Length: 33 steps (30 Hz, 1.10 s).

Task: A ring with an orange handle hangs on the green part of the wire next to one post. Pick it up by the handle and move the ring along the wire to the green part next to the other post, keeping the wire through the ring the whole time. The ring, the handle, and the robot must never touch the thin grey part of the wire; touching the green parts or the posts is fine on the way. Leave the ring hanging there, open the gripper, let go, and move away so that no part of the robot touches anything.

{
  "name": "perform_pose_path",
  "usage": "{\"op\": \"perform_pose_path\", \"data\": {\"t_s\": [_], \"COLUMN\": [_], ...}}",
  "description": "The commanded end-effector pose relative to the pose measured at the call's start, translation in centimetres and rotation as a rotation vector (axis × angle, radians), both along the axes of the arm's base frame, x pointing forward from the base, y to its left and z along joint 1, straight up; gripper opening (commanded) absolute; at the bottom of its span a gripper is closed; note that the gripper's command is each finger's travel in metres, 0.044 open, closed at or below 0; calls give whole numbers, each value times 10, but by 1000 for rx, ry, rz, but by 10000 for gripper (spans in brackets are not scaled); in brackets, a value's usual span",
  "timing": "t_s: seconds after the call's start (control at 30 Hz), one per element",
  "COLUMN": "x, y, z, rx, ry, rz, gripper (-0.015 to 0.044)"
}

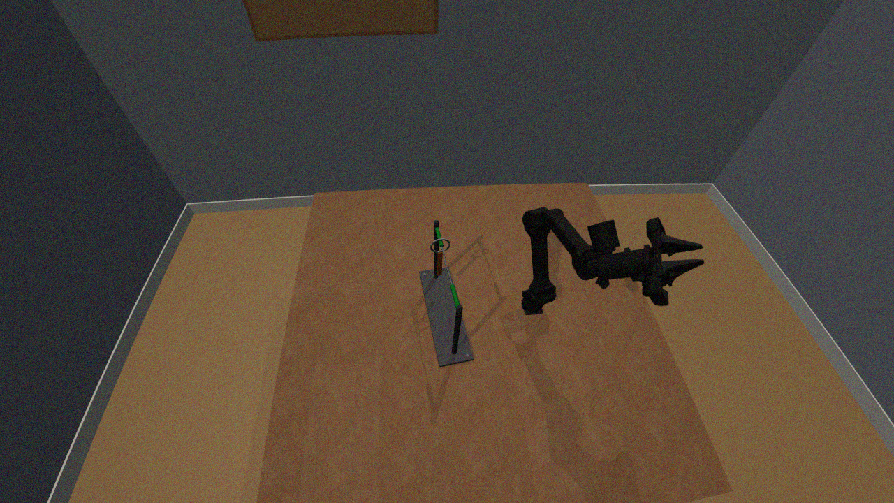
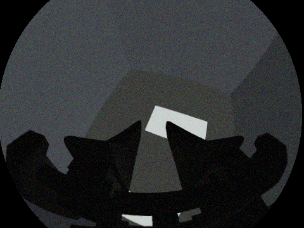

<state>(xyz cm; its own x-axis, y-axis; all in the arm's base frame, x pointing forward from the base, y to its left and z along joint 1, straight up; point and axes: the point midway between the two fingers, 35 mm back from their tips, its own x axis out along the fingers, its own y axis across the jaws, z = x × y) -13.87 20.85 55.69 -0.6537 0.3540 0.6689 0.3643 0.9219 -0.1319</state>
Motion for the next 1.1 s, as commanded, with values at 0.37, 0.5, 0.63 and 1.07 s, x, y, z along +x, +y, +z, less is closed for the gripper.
{"op": "perform_pose_path", "data": {"t_s": [0.37, 0.5, 0.63, 1.07], "x": [77, 101, 126, 212], "y": [58, 68, 75, 82], "z": [-28, -35, -42, -66], "rx": [-315, -386, -450, -616], "ry": [151, 212, 280, 550], "rz": [-111, -141, -171, -261], "gripper": [160, 160, 160, 160]}}
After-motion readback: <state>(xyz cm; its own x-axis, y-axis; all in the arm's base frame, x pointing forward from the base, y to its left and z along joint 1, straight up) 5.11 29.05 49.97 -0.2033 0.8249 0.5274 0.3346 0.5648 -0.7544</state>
